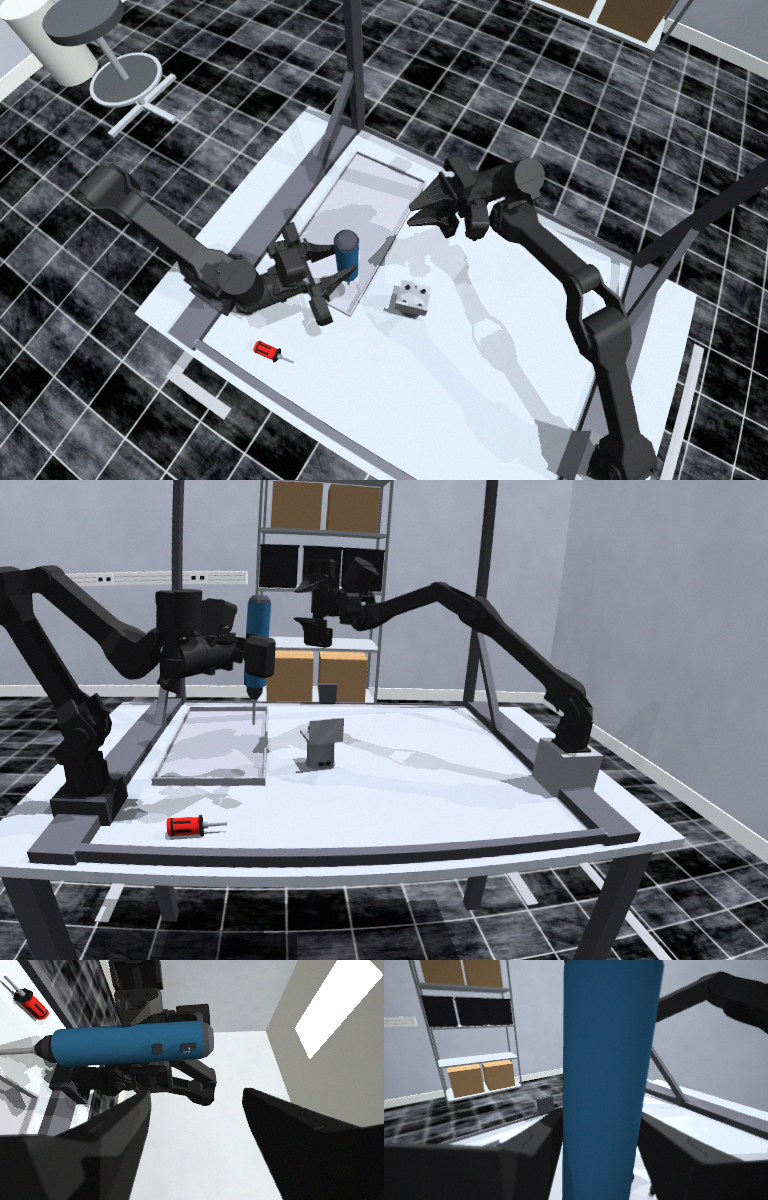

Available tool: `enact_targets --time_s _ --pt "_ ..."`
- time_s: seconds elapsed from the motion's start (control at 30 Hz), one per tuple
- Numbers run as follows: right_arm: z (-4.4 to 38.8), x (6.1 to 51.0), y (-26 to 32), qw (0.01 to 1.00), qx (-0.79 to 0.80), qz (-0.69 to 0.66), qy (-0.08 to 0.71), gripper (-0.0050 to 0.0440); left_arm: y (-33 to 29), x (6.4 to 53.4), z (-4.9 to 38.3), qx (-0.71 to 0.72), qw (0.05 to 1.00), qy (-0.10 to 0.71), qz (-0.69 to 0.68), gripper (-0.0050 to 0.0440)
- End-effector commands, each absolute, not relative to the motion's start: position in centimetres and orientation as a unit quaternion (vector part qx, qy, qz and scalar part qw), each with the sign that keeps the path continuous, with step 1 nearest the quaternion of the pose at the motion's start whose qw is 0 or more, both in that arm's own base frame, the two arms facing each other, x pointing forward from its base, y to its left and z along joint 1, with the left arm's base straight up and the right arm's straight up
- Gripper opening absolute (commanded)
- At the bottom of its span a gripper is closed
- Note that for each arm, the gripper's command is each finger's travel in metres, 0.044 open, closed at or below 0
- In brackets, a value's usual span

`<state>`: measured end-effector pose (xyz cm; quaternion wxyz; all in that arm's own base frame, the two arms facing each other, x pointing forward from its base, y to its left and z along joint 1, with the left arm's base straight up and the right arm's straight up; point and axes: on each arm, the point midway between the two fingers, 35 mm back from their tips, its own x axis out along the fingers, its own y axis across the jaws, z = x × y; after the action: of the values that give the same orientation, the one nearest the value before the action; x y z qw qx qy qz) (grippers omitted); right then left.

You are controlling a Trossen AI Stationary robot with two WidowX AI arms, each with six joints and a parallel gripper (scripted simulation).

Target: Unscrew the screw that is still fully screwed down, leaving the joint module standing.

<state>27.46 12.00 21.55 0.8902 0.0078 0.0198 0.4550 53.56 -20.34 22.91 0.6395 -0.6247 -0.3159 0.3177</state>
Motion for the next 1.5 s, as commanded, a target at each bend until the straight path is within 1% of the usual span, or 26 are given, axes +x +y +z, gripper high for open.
enact_targets --time_s 0.0,0.53,0.6,0.97,1.07,1.1,1.3,1.47 --pt "23.4 27.5 12.1 0.889 -0.006 0.457 -0.007 0.0165 -20.5 53.1 25.7 -0.652 0.61 -0.329 0.308 0.025" --pt "23.4 27.5 12.1 0.889 -0.006 0.457 -0.007 0.0165 -20.2 53.5 25.2 -0.65 0.609 -0.331 0.311 0.025" --pt "23.4 27.5 12.1 0.889 -0.006 0.457 -0.007 0.0165 -20.3 53.9 24.5 -0.651 0.608 -0.333 0.31 0.025" --pt "23.4 27.5 12.1 0.889 -0.006 0.457 -0.007 0.0165 -17.6 55.6 24.2 -0.652 0.597 -0.355 0.304 0.025" --pt "23.4 27.5 12.1 0.889 -0.006 0.457 -0.007 0.0165 -17.4 55.7 24.2 -0.652 0.597 -0.357 0.304 0.025" --pt "23.4 27.5 12.1 0.889 -0.006 0.457 -0.007 0.0165 -17.0 55.7 25.3 -0.656 0.59 -0.361 0.301 0.025" --pt "23.4 27.5 12.1 0.889 -0.006 0.457 -0.007 0.0165 -15.7 56.6 25.3 -0.653 0.59 -0.368 0.301 0.025" --pt "23.4 27.5 12.1 0.889 -0.006 0.457 -0.007 0.0165 -15.9 56.5 25.3 -0.654 0.59 -0.367 0.301 0.025"
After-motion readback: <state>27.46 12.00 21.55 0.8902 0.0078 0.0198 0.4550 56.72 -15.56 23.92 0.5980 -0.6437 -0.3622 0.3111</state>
